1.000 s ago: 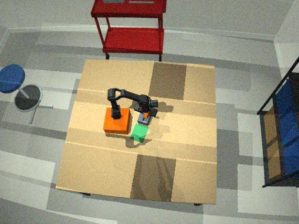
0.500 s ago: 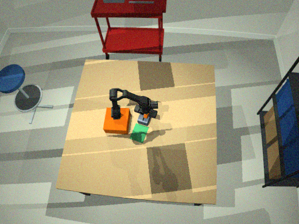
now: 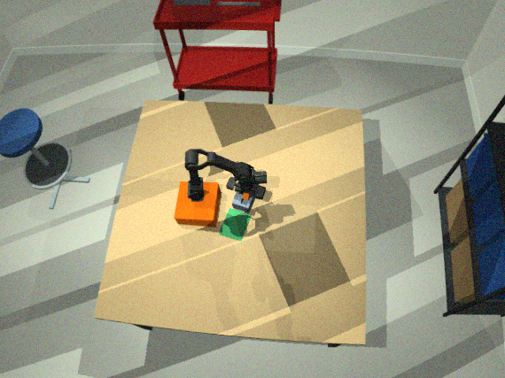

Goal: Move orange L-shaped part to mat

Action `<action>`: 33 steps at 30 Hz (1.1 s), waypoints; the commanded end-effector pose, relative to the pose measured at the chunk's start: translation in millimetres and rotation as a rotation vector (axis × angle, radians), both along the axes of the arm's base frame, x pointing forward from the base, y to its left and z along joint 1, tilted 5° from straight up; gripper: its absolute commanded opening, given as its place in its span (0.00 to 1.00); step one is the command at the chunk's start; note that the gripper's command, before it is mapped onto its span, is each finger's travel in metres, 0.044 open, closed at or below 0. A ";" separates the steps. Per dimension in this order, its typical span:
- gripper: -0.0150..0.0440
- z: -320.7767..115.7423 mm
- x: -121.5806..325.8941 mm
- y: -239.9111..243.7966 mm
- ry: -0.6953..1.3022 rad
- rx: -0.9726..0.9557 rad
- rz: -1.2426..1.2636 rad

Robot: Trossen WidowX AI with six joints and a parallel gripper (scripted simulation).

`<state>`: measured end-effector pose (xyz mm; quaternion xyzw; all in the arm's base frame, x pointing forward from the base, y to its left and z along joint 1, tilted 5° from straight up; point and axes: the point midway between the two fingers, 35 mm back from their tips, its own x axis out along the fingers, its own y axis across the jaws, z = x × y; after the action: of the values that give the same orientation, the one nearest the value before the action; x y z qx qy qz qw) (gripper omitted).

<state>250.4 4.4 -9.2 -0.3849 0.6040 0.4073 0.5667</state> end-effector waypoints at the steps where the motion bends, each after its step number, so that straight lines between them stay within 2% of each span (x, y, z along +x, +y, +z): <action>1: 0.36 0.6 0.5 0.0 -0.002 0.000 0.000; 4: 0.25 0.6 0.5 0.0 -0.002 0.000 0.000; 33: 0.25 35.0 2.5 -0.4 0.000 -0.004 0.005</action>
<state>250.2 3.7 17.0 -0.3838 0.6084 0.4085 0.5619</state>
